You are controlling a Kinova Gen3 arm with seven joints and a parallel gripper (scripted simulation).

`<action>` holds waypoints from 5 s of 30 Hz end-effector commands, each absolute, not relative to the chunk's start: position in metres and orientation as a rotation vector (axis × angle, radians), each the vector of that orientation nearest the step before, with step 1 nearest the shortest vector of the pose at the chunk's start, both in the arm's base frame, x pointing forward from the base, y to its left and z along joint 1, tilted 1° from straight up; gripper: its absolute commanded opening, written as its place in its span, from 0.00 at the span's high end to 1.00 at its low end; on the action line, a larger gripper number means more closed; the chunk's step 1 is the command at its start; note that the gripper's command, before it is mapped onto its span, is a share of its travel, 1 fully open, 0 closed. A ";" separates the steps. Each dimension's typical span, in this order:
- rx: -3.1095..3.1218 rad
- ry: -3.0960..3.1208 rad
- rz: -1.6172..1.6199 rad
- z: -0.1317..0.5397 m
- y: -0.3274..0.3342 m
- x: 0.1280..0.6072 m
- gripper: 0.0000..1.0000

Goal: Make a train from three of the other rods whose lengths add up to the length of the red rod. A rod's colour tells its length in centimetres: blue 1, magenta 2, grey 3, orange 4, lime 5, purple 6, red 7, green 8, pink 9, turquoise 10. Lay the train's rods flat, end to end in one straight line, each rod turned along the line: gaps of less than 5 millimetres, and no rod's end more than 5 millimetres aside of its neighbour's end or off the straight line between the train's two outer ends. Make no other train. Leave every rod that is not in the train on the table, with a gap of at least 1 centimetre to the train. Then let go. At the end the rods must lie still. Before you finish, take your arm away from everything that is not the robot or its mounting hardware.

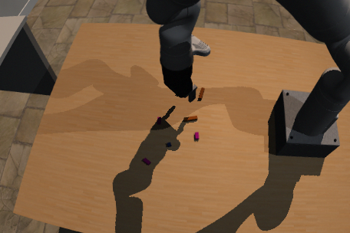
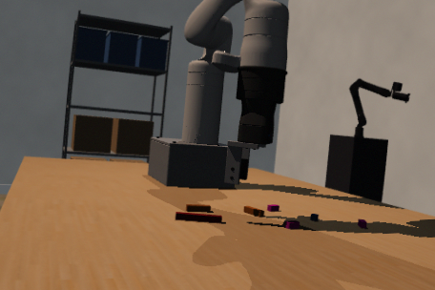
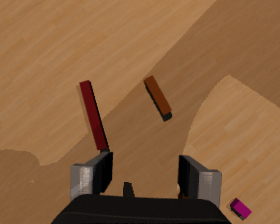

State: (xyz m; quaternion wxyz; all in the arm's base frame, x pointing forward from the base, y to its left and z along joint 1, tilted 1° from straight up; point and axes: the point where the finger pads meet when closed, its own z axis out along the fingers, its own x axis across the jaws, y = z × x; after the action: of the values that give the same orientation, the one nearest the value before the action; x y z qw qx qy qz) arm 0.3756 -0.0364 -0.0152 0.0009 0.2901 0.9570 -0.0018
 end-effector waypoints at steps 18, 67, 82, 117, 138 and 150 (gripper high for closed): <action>0.355 3.164 -0.015 -0.020 -0.038 0.370 0.00; -2.490 1.997 0.051 -0.023 0.016 0.396 0.00; -2.828 1.404 0.013 -0.017 0.037 0.405 0.00; -2.962 1.039 -0.024 -0.012 0.049 0.410 0.00; -2.962 1.039 -0.024 -0.012 0.049 0.410 0.00; -2.962 1.039 -0.024 -0.012 0.049 0.410 0.00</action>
State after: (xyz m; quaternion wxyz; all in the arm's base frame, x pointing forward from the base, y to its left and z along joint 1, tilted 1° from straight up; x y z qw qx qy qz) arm 0.4093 0.0485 -0.0131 0.0009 -0.9436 0.3311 -0.0069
